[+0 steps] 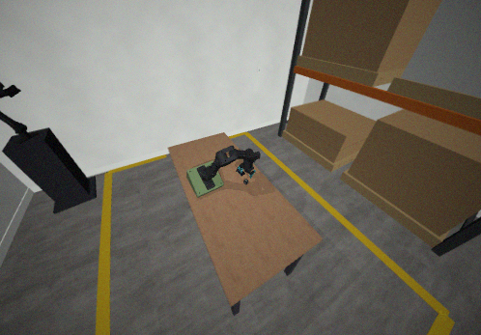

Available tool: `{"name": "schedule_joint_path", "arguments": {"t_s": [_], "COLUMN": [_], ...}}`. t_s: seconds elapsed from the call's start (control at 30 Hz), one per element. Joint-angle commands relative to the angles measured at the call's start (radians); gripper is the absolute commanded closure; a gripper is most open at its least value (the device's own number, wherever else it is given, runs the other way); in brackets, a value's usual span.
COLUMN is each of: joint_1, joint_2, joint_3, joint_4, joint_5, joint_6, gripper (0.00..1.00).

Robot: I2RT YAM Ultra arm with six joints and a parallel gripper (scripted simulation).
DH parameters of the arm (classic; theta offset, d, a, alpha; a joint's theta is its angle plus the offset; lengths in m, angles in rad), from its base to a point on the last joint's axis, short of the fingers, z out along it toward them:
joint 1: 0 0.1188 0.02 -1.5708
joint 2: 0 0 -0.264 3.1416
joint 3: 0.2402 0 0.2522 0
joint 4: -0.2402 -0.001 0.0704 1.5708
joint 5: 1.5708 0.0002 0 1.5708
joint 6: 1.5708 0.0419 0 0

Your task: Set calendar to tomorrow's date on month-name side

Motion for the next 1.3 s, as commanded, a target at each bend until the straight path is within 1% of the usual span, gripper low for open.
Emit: {"name": "schedule_joint_path", "arguments": {"t_s": [0.0,0.1,0.17,0.27,0.47,0.5,0.53,0.63,0.73,0.77,0.8,0.9,0.93,0.97,1.23,1.27], "joint_1": [0.011,0.01,0.01,0.007,0.004,0.004,0.003,0.002,0.002,0.001,0.0,-0.002,-0.002,-0.003,-0.007,-0.007], "joint_2": [-0.006,-0.006,-0.006,-0.005,-0.003,-0.003,-0.003,-0.002,-0.002,-0.002,-0.002,-0.001,-0.001,-0.001,0.001,0.001], "joint_3": [0.009,0.008,0.008,0.005,0.003,0.002,0.002,0.0,0.0,-0.001,-0.001,-0.003,-0.003,-0.004,-0.007,-0.007], "joint_4": [0.001,0.004,0.004,0.009,0.015,0.015,0.016,0.019,0.019,0.022,0.023,0.026,0.026,0.028,0.035,0.035], "joint_5": [0.0,0.0,0.0,0.0,0.0,0.0,0.0,0.0,0.0,0.0,0.0,0.0,0.0,-0.001,-0.001,-0.001], "joint_6": [0.036,0.141,0.141,0.318,0.542,0.55,0.611,0.718,0.722,0.809,0.862,0.972,0.981,1.04,1.328,1.328], "gripper": [0.0,0.0,0.0,0.0,0.0,0.0,0.0,0.0,0.0,0.0,0.0,0.0,0.0,0.0,0.0,0.0]}}
